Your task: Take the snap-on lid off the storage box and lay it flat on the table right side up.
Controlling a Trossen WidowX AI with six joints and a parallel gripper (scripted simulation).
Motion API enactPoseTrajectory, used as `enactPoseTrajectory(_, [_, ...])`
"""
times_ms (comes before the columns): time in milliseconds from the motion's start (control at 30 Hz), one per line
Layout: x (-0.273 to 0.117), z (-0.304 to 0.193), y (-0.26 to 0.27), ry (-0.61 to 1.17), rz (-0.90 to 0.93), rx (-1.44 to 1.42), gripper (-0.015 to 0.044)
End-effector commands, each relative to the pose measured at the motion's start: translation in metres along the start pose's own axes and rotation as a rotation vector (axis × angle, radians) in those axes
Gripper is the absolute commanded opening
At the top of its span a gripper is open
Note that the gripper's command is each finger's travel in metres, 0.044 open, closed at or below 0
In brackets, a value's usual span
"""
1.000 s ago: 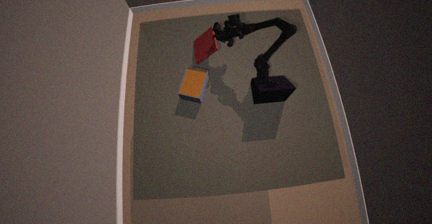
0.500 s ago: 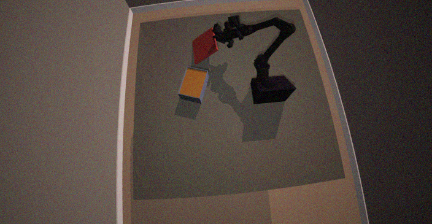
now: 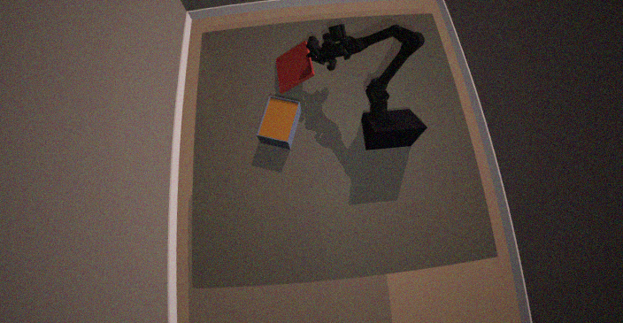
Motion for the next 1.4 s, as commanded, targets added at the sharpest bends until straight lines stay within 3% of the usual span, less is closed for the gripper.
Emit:
enactPoseTrajectory(0, [0.010, -0.008, -0.017, 0.027, -0.053, -0.003, 0.0000])
enactPoseTrajectory(1367, [0.030, -0.009, -0.043, 0.026, -0.053, -0.004, 0.0000])
Point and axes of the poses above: the point midway between the two fingers, 35 mm back from their tips, its own x axis out along the fingers, its own y axis across the jaws, z = x × y, the point moved 4 cm from there along -x, back along the fingers
